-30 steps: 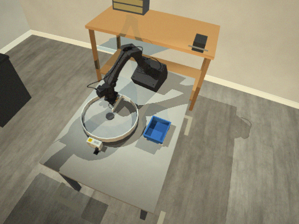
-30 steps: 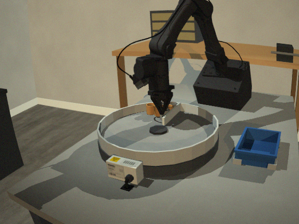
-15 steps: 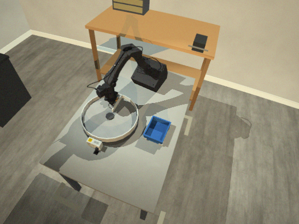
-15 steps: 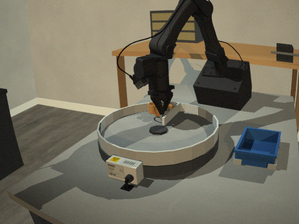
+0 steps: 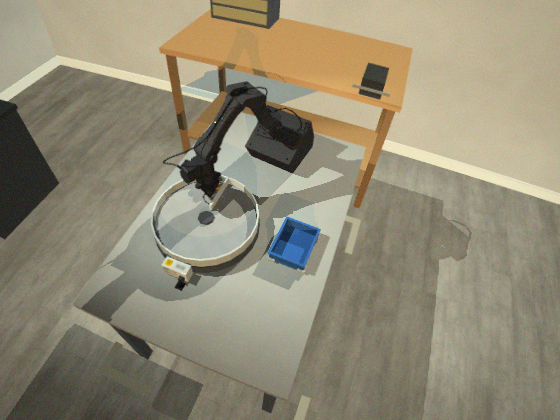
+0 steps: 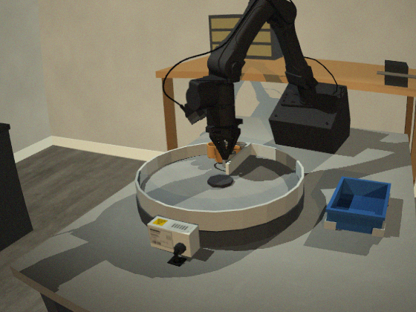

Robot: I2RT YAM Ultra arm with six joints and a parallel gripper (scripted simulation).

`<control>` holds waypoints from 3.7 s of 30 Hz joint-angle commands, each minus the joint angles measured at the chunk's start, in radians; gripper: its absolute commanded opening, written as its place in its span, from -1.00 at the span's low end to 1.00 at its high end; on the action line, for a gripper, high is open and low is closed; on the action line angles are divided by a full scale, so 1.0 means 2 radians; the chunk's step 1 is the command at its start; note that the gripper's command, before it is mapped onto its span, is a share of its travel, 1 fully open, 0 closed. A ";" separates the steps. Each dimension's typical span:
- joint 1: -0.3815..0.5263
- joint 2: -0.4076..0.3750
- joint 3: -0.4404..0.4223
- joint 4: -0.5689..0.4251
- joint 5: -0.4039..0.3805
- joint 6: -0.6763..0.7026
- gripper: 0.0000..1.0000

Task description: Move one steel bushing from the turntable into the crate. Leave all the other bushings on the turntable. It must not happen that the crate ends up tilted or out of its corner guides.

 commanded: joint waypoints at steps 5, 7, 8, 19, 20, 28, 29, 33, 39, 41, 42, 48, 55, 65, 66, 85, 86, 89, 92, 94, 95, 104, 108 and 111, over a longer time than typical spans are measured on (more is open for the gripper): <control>0.003 0.006 -0.006 0.009 0.007 0.003 -0.70; 0.003 0.006 -0.006 0.009 0.007 0.003 -0.70; 0.003 0.006 -0.007 0.009 0.007 0.003 -0.70; 0.002 0.000 0.000 0.012 0.007 0.003 -0.70; 0.002 0.000 0.000 0.012 0.007 0.003 -0.70; 0.002 0.000 0.000 0.012 0.007 0.003 -0.70; 0.002 0.000 0.000 0.012 0.007 0.003 -0.70; 0.002 0.000 0.000 0.012 0.007 0.003 -0.70; 0.002 0.000 0.000 0.012 0.007 0.003 -0.70; 0.002 0.000 0.000 0.012 0.007 0.003 -0.70; 0.002 0.000 0.000 0.012 0.007 0.003 -0.70; 0.002 0.000 0.000 0.012 0.007 0.003 -0.70; 0.000 0.000 0.000 0.000 0.007 0.002 -1.00; 0.000 0.000 0.000 0.000 0.007 0.002 -1.00; 0.000 0.000 0.000 0.000 0.007 0.002 -1.00; 0.000 0.000 0.000 0.000 0.007 0.002 -1.00; 0.000 0.000 0.000 0.000 0.007 0.002 -1.00; 0.000 0.000 0.000 0.000 0.007 0.002 -1.00; 0.000 0.000 0.000 0.000 0.007 0.002 -1.00; 0.000 0.000 0.000 0.000 0.007 0.002 -1.00; 0.000 0.000 0.000 0.000 0.007 0.002 -1.00; -0.006 -0.021 0.016 -0.017 0.007 -0.004 -1.00; -0.009 -0.038 0.025 -0.044 0.003 -0.007 -1.00; -0.012 -0.052 0.037 -0.068 -0.002 -0.009 -1.00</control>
